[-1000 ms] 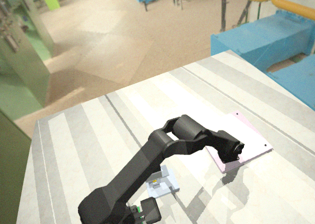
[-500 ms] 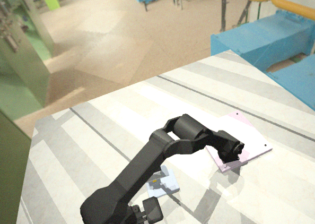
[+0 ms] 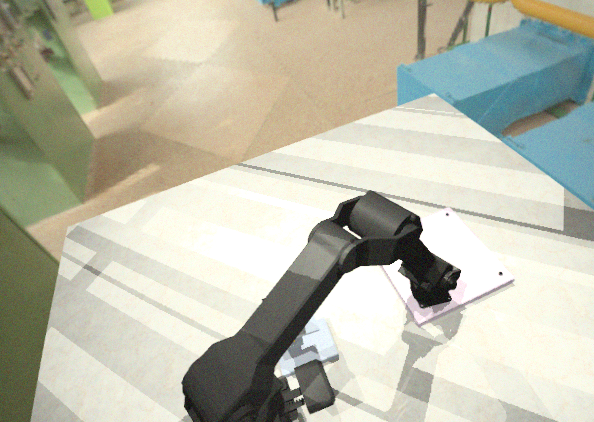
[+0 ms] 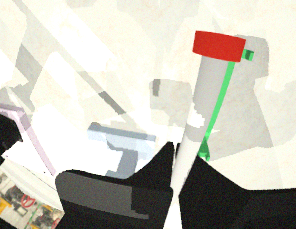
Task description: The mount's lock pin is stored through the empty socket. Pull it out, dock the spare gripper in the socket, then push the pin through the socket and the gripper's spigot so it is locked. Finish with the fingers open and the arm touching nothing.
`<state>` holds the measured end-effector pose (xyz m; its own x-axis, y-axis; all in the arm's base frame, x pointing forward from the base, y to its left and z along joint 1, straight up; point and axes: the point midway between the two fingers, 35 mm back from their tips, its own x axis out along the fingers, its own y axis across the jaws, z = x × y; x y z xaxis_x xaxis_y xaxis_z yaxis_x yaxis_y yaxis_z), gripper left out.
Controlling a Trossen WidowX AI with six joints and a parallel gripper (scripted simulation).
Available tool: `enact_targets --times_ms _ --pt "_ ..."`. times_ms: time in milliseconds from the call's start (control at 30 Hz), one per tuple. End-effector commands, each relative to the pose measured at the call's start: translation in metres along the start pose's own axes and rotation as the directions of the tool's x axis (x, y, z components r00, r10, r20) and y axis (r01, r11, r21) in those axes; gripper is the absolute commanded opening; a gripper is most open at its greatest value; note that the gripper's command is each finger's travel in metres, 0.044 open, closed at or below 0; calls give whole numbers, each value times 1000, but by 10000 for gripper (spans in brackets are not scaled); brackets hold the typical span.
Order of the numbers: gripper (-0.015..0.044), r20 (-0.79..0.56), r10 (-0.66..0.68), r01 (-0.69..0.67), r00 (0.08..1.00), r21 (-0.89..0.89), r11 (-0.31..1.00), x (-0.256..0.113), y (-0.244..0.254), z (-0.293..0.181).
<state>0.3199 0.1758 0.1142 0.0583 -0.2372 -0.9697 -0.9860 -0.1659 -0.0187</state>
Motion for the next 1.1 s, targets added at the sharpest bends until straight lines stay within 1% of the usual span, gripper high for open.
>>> enact_targets --times_ms 0,433,567,967,1067 --pt "0 7 -5 5 1000 8 1000 -5 12 0" --pt "0 12 7 -7 1000 9 1000 -9 50 -2" --pt "0 12 8 -8 1000 9 1000 -7 52 -1" --pt "0 13 14 -14 1000 8 1000 34 52 10" --pt "0 13 13 -13 1000 9 1000 40 53 11"
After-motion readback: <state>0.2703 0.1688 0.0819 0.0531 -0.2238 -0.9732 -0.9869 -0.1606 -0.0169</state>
